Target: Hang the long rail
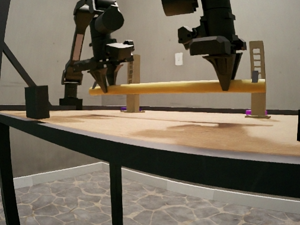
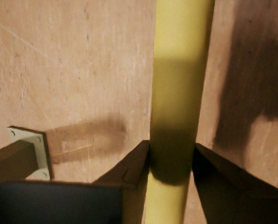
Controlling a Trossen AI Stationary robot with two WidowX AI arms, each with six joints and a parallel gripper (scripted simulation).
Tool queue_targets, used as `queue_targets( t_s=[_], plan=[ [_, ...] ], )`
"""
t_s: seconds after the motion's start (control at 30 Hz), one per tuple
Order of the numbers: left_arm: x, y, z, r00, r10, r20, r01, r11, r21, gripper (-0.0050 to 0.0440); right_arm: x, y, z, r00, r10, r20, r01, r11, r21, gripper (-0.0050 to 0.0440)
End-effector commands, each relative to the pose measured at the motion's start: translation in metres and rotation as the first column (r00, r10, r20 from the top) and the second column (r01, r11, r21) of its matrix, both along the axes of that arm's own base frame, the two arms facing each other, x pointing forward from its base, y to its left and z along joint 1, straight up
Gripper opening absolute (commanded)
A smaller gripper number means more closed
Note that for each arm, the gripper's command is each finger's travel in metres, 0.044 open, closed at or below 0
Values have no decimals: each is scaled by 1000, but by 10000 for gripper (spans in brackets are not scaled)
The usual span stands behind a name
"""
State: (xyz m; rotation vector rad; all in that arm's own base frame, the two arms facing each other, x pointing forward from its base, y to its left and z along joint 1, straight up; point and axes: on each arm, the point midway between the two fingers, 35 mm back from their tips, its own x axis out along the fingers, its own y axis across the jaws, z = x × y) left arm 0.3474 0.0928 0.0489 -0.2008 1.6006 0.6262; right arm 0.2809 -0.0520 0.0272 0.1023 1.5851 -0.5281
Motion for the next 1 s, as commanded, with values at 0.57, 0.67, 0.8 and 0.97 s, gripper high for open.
queue_targets(
  t_s=[0.57,0.67,0.8,0.97],
  plan=[
    [1,3,16,993,5,119,13,989,-144,-50,2,-5,12,996,-2,84,-9,992,130,-50],
    [0,4,16,990,9,143,18,982,-186,-50,1,-7,12,995,-5,104,-14,984,179,-50],
    [0,5,17,988,12,156,21,978,-208,-50,1,-8,12,993,-8,121,-18,976,218,-50],
    [-2,7,17,979,24,202,36,957,-289,-50,-1,-11,12,987,-18,157,-31,952,303,-50]
  ],
)
